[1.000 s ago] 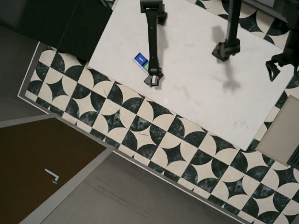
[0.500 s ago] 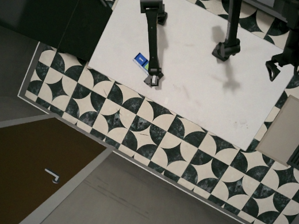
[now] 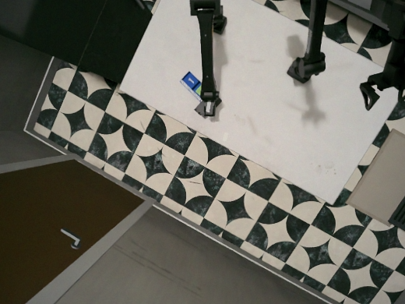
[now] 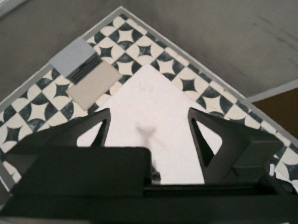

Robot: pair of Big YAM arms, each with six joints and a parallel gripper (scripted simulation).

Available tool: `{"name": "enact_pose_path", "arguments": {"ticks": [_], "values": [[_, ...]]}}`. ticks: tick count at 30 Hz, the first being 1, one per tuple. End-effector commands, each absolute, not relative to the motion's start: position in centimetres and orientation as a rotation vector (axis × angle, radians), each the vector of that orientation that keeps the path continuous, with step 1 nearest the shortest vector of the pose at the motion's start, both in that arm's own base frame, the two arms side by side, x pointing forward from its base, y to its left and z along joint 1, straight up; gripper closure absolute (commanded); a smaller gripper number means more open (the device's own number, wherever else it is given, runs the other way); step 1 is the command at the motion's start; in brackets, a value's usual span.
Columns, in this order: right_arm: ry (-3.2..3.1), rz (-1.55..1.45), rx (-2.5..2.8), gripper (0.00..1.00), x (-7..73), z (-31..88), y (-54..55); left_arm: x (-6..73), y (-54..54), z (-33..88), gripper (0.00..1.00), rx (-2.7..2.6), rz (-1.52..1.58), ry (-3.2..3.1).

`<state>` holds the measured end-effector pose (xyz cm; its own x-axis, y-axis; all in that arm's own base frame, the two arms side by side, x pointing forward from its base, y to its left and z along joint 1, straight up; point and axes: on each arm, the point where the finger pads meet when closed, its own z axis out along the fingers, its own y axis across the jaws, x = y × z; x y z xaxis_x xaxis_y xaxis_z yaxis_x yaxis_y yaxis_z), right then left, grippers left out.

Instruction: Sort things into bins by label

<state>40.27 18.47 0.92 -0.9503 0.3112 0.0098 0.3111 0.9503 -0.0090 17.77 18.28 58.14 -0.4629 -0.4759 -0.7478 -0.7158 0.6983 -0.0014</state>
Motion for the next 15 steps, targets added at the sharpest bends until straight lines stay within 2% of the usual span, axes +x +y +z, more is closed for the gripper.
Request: {"name": "enact_pose_path", "arguments": {"ticks": [1, 15], "values": [[-3.155, -0.058, -0.506, 0.81, 42.8, 4.5, 19.9, 17.2, 17.2, 60.3, 0.00, -0.876, 0.416, 2.114], [-3.155, -0.059, -0.506, 0.81, 42.7, 6.0, 19.9, 17.2, 17.2, 60.3, 0.00, -0.876, 0.416, 2.114]]}}
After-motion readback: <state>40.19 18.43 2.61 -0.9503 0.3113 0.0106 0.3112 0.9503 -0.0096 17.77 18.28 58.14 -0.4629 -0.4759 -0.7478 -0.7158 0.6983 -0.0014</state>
